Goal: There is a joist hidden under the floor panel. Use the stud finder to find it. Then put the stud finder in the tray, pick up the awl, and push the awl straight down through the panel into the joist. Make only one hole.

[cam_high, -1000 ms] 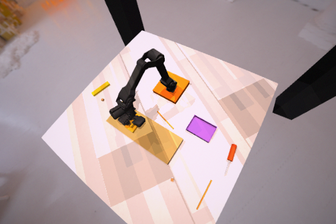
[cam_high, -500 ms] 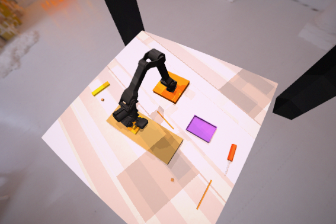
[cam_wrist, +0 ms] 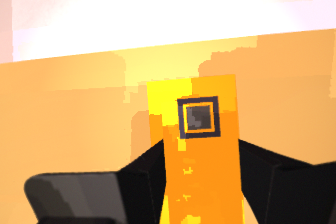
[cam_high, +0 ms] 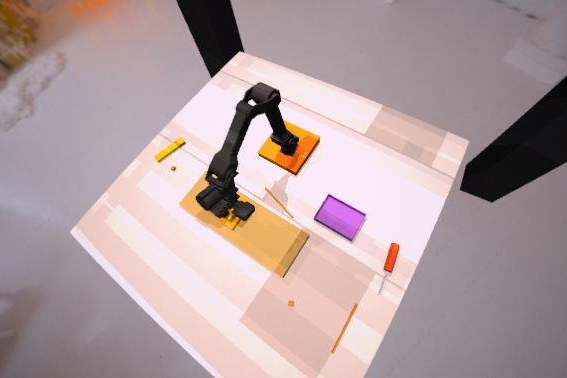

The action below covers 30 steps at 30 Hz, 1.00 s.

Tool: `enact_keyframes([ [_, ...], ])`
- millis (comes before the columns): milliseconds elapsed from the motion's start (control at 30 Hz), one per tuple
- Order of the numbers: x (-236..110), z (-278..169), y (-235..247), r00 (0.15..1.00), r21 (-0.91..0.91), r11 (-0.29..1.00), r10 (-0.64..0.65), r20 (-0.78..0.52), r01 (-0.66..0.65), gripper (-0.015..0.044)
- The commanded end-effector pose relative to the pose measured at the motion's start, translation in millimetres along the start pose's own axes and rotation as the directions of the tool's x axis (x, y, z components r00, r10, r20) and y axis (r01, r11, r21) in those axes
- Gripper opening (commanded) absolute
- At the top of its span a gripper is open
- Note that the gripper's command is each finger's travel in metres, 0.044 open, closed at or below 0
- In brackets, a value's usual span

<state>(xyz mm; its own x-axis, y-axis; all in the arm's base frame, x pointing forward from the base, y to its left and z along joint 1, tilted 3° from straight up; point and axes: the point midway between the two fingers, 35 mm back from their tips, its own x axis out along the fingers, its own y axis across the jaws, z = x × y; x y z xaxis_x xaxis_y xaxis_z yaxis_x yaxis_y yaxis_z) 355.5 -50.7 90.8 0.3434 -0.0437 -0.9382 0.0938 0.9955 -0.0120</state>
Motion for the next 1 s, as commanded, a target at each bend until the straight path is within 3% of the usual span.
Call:
enact_keyframes([
  [0,0.2,-0.3,6.7,1.0,0.001,1.0,0.0,0.0,0.0,0.0],
  [967,0.1,-0.1,48.5,1.0,0.003,1.0,0.005,0.0,-0.005,0.0],
])
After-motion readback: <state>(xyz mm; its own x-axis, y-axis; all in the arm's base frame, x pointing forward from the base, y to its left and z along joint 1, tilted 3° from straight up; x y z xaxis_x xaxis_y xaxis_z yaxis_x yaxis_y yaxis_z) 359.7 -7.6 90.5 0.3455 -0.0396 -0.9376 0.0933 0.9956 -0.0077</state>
